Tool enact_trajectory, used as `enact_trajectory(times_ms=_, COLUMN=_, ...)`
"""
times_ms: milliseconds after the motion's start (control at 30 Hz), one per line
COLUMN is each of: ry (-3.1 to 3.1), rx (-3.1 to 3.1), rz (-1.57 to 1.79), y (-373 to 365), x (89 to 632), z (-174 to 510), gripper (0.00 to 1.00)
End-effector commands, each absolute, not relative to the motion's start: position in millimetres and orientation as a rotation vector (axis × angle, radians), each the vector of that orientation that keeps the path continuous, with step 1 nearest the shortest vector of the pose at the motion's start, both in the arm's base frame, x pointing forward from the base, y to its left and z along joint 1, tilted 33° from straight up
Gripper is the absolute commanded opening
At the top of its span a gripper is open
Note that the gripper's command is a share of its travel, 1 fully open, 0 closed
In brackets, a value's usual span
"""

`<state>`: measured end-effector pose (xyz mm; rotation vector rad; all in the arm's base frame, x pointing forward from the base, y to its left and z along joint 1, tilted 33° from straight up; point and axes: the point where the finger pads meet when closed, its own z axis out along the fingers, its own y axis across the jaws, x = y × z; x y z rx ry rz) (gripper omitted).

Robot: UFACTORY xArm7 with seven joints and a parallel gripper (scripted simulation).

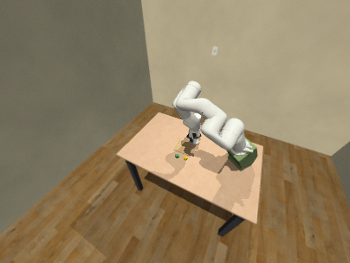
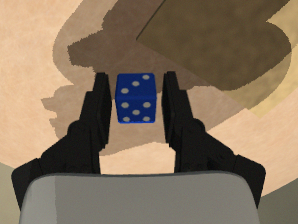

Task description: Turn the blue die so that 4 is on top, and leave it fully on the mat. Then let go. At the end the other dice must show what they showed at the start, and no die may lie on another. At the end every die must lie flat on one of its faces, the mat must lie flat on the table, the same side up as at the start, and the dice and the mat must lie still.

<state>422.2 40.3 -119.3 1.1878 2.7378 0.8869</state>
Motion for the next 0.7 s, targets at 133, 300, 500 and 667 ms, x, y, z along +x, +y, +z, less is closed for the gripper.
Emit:
enact_trajectory(times_ms=133, ry=2.735, rx=1.189, rz=0.885, y=38.8, x=423.1, z=-118.7, gripper=0.42)
enact_trajectory(times_ms=300, ry=2.735, rx=1.189, rz=0.885, y=38.8, x=423.1, z=-118.7, gripper=0.42)
enact_trajectory(times_ms=500, ry=2.735, rx=1.189, rz=0.885, y=38.8, x=423.1, z=-118.7, gripper=0.21)
enact_trajectory(times_ms=667, ry=2.735, rx=1.189, rz=0.885, y=38.8, x=423.1, z=-118.7, gripper=0.21)
